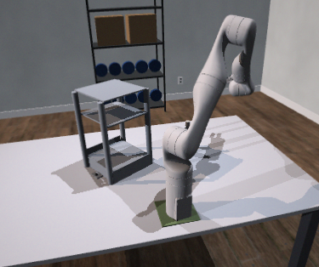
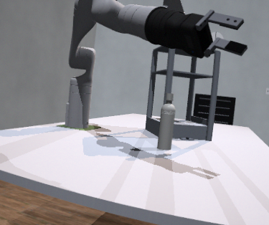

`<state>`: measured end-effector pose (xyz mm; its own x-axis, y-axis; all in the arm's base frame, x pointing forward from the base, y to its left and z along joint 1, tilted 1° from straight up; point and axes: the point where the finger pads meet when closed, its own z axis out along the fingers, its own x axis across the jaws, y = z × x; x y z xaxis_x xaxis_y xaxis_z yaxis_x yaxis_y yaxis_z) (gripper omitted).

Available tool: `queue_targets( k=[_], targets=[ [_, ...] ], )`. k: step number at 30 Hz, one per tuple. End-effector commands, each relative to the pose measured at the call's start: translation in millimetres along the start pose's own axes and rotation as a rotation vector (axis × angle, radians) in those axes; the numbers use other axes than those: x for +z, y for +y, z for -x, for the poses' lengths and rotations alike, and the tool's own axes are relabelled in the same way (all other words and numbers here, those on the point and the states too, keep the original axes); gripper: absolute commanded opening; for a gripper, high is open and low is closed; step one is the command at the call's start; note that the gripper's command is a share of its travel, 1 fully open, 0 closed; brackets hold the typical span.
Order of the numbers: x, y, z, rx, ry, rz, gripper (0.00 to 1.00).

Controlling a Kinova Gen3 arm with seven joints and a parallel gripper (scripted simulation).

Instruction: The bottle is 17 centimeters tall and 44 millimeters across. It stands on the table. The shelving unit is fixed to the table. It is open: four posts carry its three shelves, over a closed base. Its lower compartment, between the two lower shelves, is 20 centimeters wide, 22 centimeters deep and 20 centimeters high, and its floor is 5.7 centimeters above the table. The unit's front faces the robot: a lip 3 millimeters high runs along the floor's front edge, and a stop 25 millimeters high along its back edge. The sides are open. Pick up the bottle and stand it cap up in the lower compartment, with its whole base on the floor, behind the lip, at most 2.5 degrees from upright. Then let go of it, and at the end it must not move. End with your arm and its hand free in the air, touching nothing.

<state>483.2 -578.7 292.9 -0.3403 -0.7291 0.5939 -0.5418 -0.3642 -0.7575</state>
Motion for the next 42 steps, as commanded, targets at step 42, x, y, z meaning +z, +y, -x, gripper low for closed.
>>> queue_targets(
  k=[42],
  targets=[
    [-41.8, -110.0, -82.2, -0.001, 0.006, -0.002, 1.00]
  ],
)
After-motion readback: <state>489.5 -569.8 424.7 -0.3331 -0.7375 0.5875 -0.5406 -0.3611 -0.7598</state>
